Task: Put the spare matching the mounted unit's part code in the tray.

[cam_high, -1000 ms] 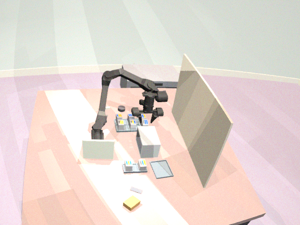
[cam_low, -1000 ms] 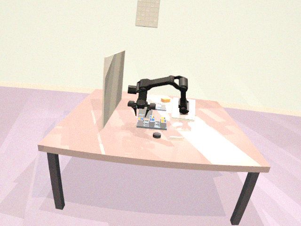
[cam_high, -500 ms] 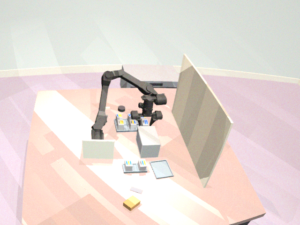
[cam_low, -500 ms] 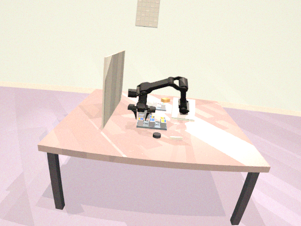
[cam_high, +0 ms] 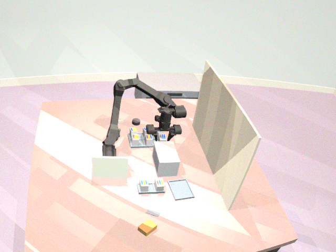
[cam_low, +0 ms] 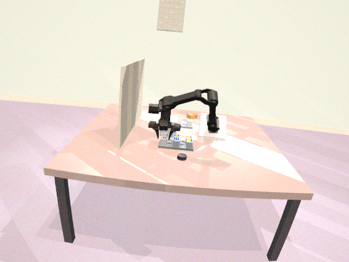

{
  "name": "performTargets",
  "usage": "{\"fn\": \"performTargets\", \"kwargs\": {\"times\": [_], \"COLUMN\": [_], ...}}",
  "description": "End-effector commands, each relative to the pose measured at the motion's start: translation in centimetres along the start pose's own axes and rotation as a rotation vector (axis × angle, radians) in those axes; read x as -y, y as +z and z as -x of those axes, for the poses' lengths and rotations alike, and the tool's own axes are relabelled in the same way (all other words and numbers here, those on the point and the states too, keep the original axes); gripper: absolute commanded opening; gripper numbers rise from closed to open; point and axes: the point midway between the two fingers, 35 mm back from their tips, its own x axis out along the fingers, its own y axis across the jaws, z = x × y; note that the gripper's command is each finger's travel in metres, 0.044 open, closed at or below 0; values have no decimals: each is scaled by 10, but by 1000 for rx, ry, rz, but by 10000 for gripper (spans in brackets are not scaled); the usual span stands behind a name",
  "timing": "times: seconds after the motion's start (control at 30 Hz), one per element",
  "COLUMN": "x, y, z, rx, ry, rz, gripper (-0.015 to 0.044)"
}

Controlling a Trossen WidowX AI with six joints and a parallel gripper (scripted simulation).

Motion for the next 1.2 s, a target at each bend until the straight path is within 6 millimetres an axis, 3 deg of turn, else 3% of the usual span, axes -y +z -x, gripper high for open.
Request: {"fn": "performTargets", "kwargs": {"times": [0.0,0.17,0.4,0.57,0.87,1.17], "x": [-1,0,0,0,0,2], "y": [-1,0,0,0,0,-2], "z": [-1,0,0,0,4,53], "rx": [0,0,0,0,-1,-6], "ry": [2,0,0,0,0,2], "rz": [-5,0,0,0,0,-4], "gripper": [300,169,122,0,0,0]}}
